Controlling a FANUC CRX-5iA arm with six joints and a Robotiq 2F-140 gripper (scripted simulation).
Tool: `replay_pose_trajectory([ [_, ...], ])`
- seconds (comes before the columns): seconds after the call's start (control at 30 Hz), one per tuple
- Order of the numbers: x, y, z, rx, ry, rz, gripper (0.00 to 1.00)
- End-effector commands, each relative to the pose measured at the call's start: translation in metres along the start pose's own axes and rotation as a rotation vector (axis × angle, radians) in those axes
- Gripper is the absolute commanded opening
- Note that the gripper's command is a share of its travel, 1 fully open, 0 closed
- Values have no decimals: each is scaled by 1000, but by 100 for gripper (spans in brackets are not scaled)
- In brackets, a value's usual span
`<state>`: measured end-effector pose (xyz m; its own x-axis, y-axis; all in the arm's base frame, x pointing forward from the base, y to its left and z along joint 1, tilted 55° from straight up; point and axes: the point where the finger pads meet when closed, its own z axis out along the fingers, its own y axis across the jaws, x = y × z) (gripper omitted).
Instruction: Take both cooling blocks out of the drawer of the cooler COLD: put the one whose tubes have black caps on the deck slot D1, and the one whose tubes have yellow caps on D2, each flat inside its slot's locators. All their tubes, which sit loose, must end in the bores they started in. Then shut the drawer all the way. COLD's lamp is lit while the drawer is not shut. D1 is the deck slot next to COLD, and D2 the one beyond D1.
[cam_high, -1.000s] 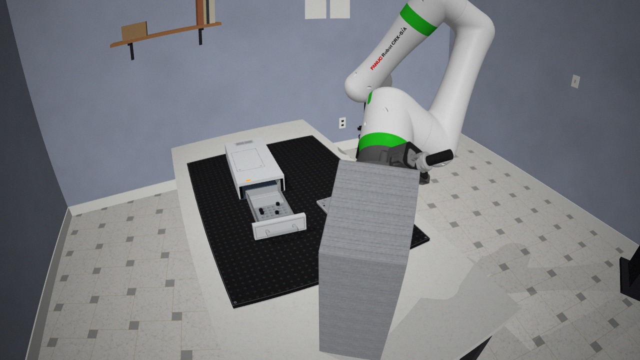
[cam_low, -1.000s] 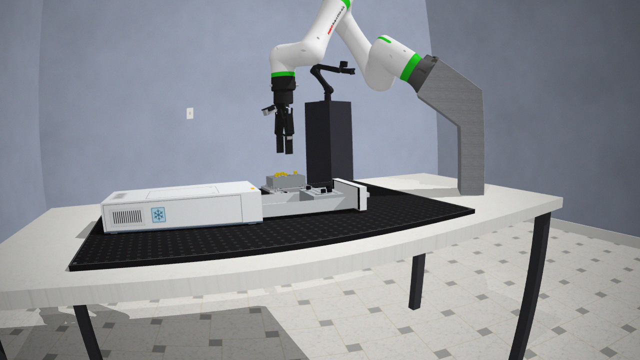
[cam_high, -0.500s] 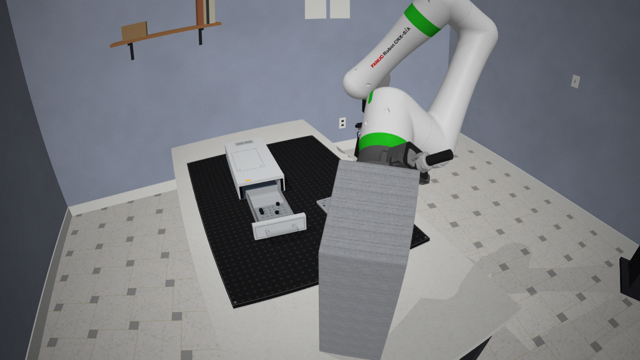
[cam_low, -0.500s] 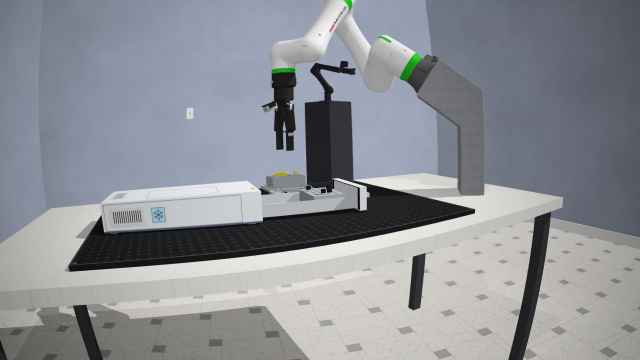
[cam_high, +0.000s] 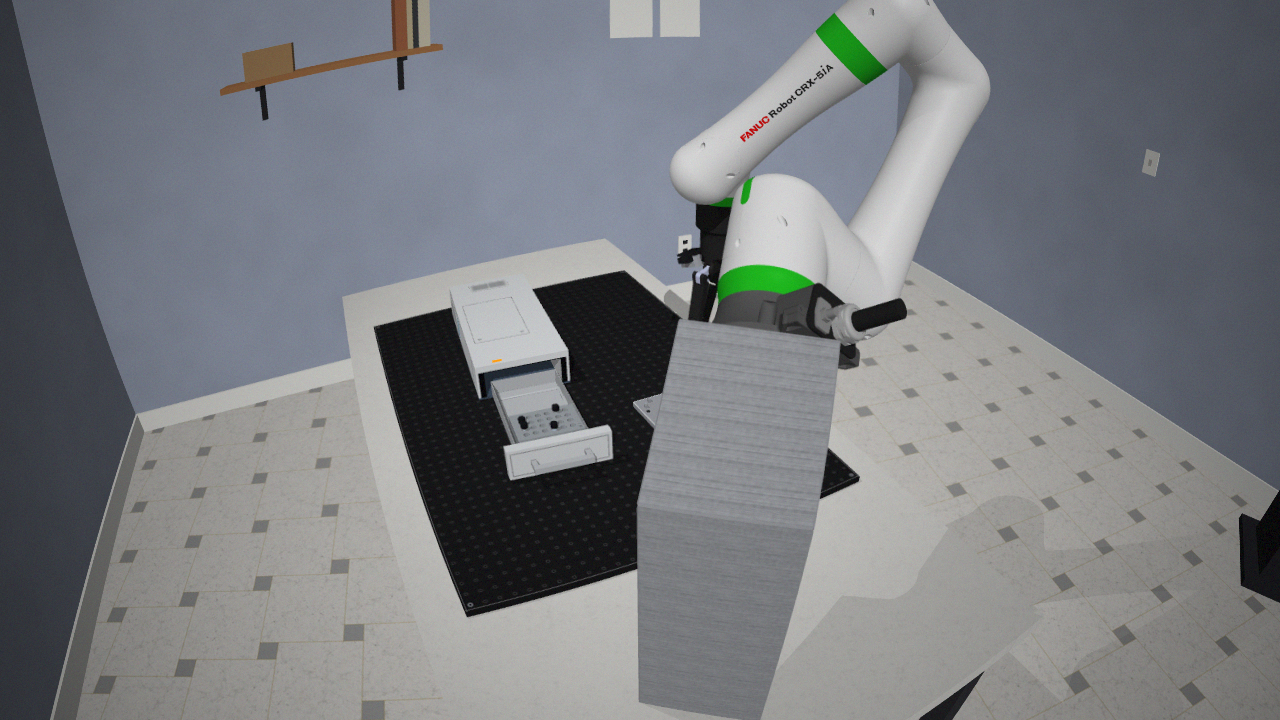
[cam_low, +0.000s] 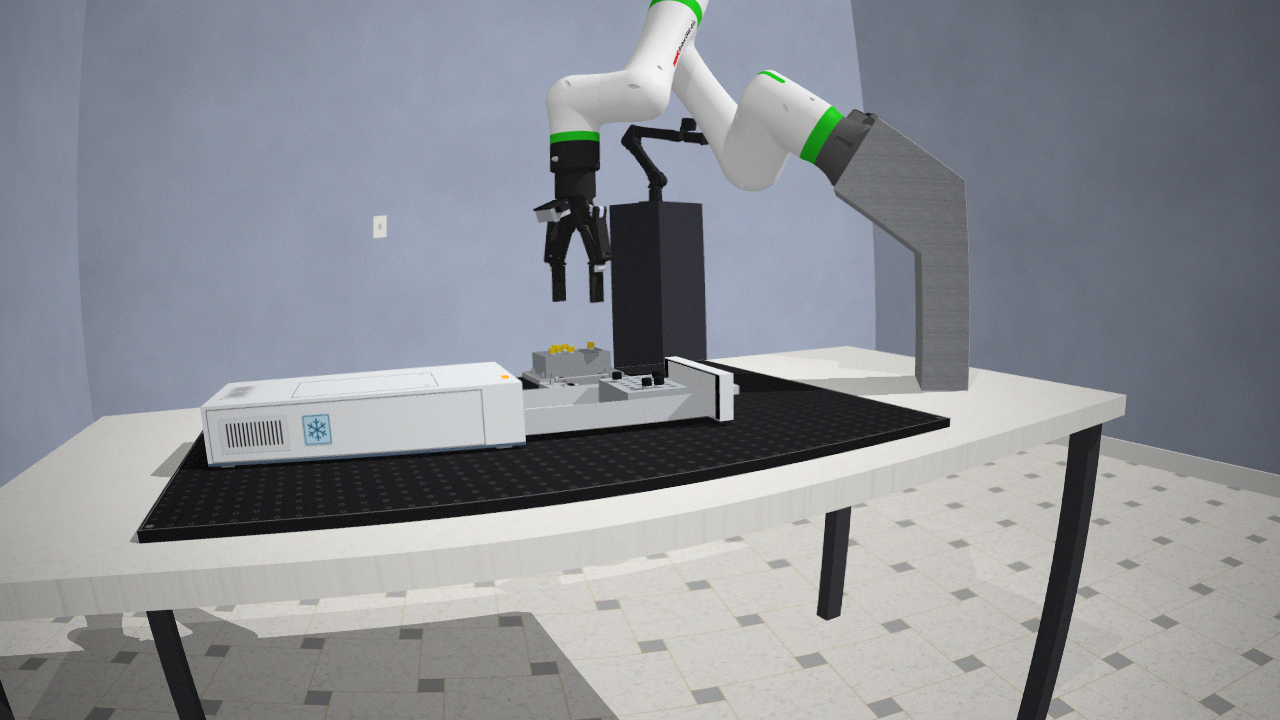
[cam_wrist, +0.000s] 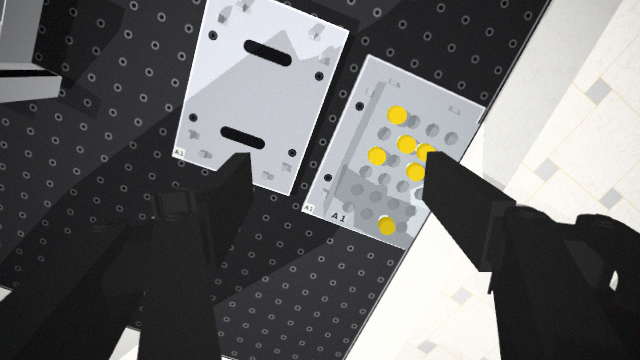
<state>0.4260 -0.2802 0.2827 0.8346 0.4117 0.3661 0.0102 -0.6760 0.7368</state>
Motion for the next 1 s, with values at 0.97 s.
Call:
replay_pose_trajectory([
  [0.97, 56, -103, -1, 0, -1, -751, 66],
])
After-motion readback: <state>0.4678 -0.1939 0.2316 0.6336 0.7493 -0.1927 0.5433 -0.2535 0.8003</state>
